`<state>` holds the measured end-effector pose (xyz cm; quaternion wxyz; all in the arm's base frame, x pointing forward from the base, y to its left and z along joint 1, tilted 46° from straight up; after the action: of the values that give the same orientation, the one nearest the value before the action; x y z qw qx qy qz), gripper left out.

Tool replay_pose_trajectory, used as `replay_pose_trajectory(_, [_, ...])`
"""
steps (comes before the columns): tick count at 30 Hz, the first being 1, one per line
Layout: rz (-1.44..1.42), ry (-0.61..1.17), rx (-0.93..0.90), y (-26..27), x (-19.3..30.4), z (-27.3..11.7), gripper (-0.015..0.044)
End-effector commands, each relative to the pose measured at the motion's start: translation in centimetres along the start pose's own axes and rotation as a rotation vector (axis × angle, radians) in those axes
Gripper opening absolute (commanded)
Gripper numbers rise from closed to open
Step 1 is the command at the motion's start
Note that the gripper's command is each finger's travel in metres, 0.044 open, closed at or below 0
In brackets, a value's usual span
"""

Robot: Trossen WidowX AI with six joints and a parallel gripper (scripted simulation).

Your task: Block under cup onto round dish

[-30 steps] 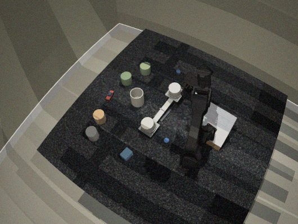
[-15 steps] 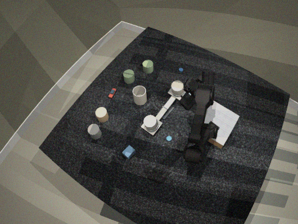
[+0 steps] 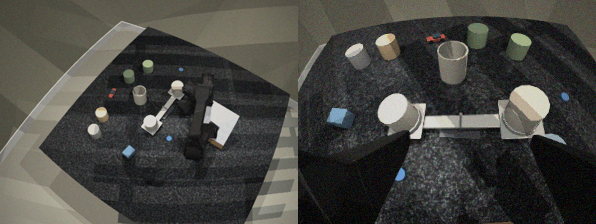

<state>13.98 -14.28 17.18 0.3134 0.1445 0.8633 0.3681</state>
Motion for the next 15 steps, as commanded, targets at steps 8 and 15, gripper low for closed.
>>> replay_pose_trajectory(8, [-0.212,0.13,-0.043,1.3,-2.5,2.2,0.044])
replay_pose_trajectory(15, [-0.368,0.204,-0.083,2.4,-4.0,4.1,0.044])
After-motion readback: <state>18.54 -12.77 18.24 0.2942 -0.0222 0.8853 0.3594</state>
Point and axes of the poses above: the point midway between the two fingers, 35 mm back from their tips, its own z axis out along the fingers, its own y axis across the jaws, x = y × z, the point moved 9 cm from there along -z, back along the fingers, and after that the axes turned 3 degrees about z, right-handed, at the moved point
